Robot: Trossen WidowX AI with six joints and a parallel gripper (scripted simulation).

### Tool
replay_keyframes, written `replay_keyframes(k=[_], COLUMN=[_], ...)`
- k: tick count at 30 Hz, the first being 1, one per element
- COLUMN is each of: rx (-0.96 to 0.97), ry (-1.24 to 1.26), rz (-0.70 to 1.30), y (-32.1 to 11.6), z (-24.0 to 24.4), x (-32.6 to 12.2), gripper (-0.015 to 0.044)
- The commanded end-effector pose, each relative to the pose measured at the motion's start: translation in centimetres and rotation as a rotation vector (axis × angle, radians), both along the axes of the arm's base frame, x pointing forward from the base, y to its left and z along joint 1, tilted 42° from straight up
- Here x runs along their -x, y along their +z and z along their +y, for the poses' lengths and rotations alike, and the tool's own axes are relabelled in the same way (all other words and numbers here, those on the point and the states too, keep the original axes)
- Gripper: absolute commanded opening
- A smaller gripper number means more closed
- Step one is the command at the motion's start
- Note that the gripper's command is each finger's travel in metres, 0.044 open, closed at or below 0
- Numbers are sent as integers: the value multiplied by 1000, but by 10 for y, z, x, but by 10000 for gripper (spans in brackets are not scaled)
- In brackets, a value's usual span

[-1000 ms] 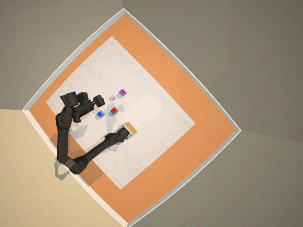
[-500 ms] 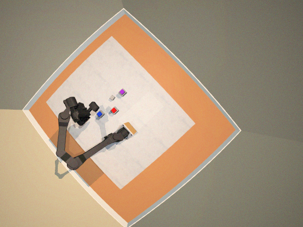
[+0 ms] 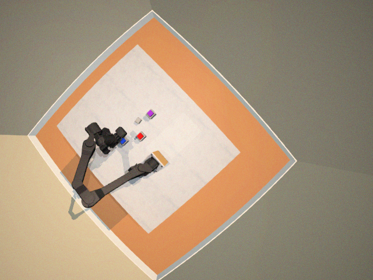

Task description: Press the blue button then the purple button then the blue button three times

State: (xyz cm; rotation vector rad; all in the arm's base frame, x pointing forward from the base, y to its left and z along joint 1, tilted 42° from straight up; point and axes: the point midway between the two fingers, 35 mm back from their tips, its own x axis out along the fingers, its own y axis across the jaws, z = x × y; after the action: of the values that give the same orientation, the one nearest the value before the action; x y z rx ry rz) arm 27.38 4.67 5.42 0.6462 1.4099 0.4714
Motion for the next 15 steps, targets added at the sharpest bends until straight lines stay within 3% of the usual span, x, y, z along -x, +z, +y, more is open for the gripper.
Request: replay_keyframes(k=[1, 15], rx=[-7, -7], ry=[-2, -2], rz=[3, 3], y=[-1, -9], z=[2, 9], x=[0, -1], gripper=[20, 20])
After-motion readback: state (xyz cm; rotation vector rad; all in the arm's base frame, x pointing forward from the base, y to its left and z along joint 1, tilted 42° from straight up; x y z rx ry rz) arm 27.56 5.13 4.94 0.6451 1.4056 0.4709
